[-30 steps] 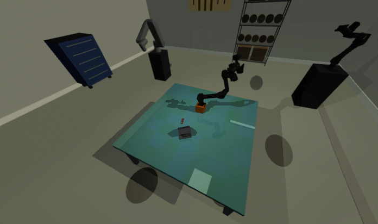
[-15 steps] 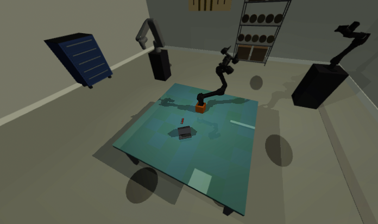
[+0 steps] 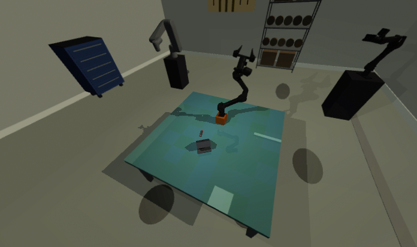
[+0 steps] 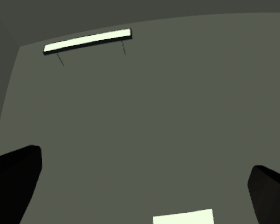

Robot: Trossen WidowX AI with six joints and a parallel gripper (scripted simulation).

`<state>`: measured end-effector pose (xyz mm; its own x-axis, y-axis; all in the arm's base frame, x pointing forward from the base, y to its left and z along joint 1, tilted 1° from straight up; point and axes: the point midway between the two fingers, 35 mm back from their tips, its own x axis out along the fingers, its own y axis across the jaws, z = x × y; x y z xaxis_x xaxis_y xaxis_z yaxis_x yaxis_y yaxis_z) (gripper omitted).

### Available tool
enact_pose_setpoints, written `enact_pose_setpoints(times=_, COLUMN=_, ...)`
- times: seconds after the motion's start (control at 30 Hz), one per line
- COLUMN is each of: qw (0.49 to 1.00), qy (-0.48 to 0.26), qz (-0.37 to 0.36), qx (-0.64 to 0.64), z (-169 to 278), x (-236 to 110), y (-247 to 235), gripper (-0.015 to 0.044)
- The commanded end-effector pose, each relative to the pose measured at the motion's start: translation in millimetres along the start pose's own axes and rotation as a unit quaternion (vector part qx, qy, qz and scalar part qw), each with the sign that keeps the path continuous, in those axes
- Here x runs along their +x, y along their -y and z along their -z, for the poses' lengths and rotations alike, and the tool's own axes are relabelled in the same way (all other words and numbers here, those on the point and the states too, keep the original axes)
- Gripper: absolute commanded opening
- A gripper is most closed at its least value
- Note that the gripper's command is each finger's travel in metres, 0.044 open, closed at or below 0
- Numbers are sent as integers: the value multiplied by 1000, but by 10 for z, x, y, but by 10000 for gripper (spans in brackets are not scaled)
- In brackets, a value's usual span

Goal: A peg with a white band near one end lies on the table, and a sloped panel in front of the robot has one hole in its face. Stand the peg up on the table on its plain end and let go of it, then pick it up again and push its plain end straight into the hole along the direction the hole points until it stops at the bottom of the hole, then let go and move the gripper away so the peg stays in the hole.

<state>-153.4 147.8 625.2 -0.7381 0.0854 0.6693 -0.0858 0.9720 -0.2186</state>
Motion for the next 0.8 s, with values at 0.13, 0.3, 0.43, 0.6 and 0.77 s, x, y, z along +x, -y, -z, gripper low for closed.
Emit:
enact_pose_setpoints(times=0.13, qw=990, qy=-47, qz=83, qx=-106, z=166, x=-62, y=769, gripper=440)
enact_pose_setpoints(times=0.3, qw=976, qy=-82, qz=119, qx=-160, z=230, x=-153, y=1129, gripper=440)
enact_pose_setpoints(times=0.43, qw=961, qy=-113, qz=149, qx=-202, z=287, x=-256, y=1433, gripper=440)
enact_pose_setpoints(times=0.6, qw=935, qy=-153, qz=191, qx=-255, z=360, x=-422, y=1841, gripper=440)
enact_pose_setpoints(times=0.77, qw=904, qy=-197, qz=230, qx=-302, z=423, x=-630, y=2230, gripper=440)
